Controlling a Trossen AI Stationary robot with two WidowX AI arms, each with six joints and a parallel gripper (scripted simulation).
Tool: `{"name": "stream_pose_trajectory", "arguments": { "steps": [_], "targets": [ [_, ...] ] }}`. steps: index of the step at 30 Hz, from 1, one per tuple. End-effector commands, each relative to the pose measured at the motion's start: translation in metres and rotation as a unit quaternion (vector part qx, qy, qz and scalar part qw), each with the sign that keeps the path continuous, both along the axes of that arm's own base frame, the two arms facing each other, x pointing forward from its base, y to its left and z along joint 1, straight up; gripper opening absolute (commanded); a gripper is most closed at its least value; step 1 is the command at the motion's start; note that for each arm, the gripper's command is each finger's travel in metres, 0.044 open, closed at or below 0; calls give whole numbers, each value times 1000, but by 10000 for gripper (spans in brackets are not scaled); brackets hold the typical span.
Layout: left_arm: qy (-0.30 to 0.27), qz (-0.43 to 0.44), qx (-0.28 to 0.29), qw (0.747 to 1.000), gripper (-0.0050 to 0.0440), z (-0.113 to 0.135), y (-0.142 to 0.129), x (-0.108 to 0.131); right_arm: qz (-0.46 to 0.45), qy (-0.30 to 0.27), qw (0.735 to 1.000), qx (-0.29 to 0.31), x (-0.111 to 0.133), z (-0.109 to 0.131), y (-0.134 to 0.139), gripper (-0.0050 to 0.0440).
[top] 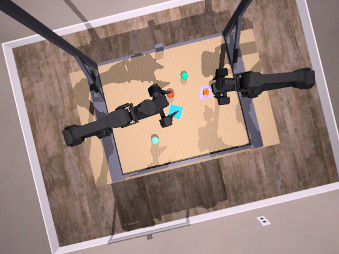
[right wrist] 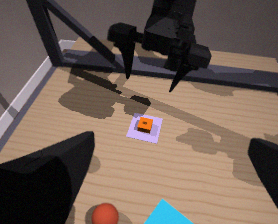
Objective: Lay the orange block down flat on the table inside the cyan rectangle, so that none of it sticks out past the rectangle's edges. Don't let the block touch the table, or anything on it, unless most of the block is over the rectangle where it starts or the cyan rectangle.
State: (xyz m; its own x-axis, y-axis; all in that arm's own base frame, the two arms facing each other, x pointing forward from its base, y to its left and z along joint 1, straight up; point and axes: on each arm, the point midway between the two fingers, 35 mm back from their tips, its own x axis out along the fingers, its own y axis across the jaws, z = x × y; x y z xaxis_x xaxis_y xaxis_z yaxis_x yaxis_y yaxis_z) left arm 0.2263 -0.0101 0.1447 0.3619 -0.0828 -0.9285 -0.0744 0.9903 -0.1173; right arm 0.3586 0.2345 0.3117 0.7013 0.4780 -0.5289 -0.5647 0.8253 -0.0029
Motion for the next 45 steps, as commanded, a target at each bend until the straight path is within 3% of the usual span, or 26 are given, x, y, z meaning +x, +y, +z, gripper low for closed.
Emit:
{"name": "stream_pose_trajectory", "arguments": {
  "steps": [1,8,18,22,26,33,35,45],
  "targets": [
    [1,-18,22,1000,440,-5,-3,0,1,-10,1000,8,-2,11,-1,440],
    [9,-61,61,996,440,-13,-8,0,1,-10,1000,8,-2,11,-1,440],
    [1,-58,58,997,440,-7,-8,1,1,-10,1000,8,-2,11,-1,440],
    [7,-37,52,998,344,-10,-8,3,1,-10,1000,8,-2,11,-1,440],
    [24,46,21,998,260,-14,-7,10,1,-10,1000,8,-2,11,-1,440],
    [68,218,-31,973,260,-30,-6,19,1,-10,1000,8,-2,11,-1,440],
    [68,218,-31,973,260,-30,-6,19,1,-10,1000,8,-2,11,-1,440],
    [119,457,-84,877,260,-56,-3,29,1,-10,1000,8,-2,11,-1,440]
  ]
}}
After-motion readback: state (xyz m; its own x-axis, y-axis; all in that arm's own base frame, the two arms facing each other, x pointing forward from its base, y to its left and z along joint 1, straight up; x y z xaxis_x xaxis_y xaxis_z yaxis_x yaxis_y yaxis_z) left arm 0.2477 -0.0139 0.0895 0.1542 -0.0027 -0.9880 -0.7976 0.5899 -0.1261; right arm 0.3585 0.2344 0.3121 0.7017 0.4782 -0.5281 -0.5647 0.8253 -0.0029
